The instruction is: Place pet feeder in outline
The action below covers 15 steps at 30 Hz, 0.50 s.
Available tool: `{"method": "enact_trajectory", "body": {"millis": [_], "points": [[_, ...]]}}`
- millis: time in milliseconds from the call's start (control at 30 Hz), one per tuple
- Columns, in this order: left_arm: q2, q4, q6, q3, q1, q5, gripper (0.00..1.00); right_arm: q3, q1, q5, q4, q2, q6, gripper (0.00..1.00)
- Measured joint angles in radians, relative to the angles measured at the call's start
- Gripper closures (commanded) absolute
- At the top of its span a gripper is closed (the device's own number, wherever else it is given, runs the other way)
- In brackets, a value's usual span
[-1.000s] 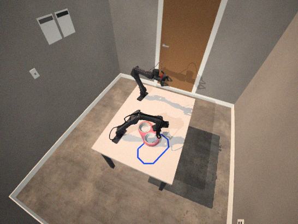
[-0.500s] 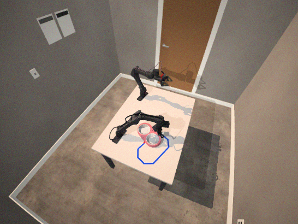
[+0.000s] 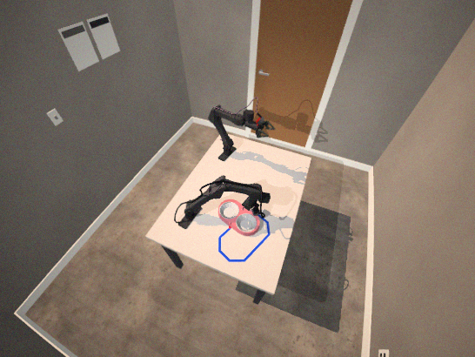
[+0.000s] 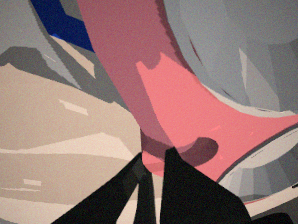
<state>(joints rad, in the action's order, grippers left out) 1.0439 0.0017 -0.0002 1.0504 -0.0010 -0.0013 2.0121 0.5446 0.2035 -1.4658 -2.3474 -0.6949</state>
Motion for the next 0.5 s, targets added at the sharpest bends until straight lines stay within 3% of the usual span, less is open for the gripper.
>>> {"method": "enact_trajectory", "body": {"millis": [500], "points": [[0.0, 0.0, 0.0, 0.0, 0.0, 0.0, 0.0, -0.012, 0.003, -0.061, -0.029, 0.006, 0.232, 0.84]]}}
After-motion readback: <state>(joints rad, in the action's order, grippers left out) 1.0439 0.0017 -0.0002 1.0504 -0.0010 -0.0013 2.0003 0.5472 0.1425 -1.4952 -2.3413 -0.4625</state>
